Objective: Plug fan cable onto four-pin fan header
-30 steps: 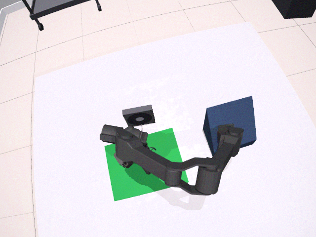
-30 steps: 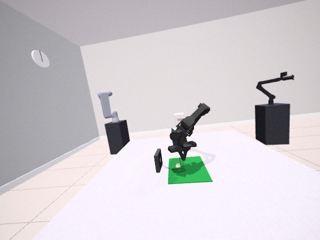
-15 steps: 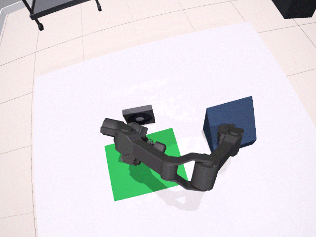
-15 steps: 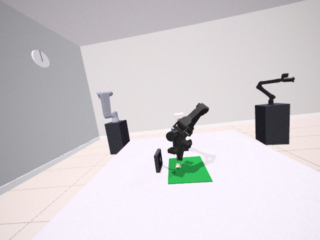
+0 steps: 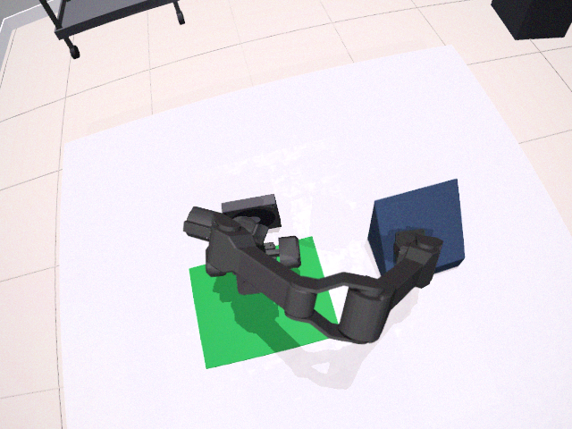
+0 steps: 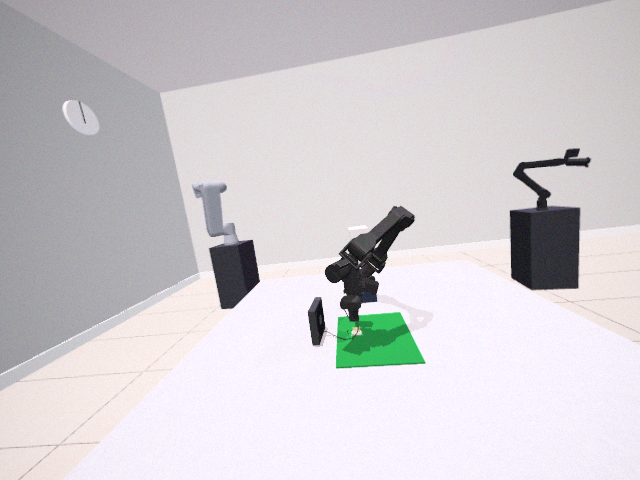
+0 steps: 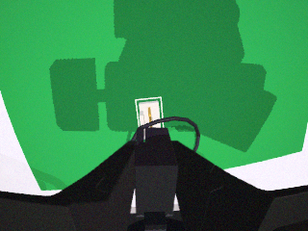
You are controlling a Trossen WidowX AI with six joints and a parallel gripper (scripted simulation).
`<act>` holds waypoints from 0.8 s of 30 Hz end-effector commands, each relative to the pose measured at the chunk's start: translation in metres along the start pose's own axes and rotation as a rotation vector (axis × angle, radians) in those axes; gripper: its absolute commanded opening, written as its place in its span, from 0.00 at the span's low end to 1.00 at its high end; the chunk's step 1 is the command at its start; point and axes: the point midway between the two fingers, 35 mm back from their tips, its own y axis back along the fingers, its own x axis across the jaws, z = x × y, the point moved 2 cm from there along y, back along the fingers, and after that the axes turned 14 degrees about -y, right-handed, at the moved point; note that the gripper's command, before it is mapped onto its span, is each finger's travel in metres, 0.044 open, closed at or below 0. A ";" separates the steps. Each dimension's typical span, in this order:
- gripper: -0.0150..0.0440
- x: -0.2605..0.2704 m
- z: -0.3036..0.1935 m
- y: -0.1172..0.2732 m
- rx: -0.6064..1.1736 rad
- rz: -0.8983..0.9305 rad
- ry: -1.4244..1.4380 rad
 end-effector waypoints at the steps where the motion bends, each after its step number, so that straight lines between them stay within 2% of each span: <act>1: 0.25 -0.001 -0.005 0.000 0.006 -0.002 0.110; 24: 0.25 0.001 0.001 0.001 0.006 -0.002 0.123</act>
